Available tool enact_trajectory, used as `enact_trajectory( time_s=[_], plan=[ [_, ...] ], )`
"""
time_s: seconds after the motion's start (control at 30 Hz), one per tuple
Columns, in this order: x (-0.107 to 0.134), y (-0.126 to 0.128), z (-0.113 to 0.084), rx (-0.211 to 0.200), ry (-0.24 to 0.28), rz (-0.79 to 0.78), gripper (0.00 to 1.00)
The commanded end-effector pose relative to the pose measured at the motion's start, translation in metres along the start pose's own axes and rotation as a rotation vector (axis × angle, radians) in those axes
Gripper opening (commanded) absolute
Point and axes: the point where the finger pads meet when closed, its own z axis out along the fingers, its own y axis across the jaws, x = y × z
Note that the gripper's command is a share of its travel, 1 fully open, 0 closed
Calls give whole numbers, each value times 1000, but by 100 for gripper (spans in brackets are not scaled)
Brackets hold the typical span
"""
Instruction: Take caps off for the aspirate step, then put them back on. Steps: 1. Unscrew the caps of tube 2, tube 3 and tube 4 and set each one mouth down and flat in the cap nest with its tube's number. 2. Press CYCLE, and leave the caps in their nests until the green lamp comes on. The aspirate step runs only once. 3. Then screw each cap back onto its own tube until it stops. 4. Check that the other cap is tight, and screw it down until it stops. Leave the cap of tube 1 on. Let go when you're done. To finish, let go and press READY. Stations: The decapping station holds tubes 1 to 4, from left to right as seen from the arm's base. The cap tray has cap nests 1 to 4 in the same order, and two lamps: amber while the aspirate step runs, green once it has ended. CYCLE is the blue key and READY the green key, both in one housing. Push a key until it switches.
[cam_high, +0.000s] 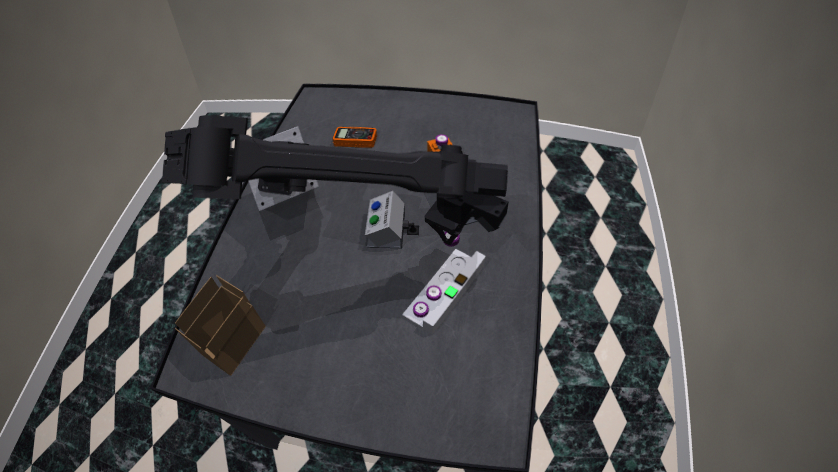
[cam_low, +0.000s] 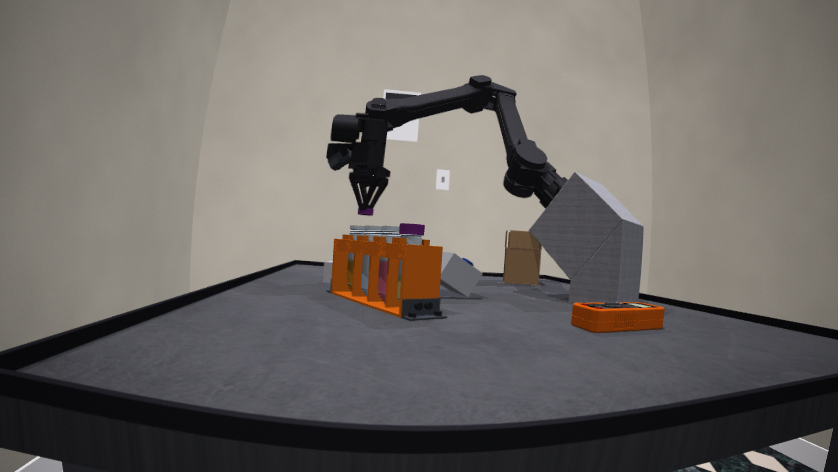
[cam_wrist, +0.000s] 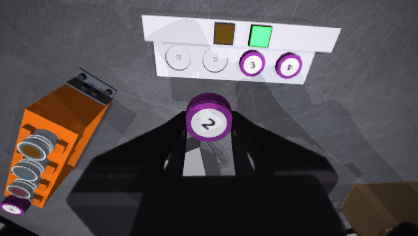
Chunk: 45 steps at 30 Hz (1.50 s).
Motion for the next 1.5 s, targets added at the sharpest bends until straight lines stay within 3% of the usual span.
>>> enact_trajectory(
  time_s=[0.0,0.33,0.47,0.53,0.6,0.7,0.8,1.0,1.13,1.47],
  plan=[
    [17,14,6,11,35,-149,0],
    [47,74,5,-1,21,-757,0],
    [55,89,5,-4,21,-964,0],
    [55,89,5,-4,21,-964,0],
    [63,104,5,-6,18,-1132,0],
    [72,119,4,-11,17,-1274,0],
    [65,139,-3,-15,-7,-1428,0],
    [81,170,-4,-21,-14,-1749,0],
    [91,183,-2,-21,-7,-1750,0],
    [135,257,-5,-20,3,-1747,0]
  ],
)
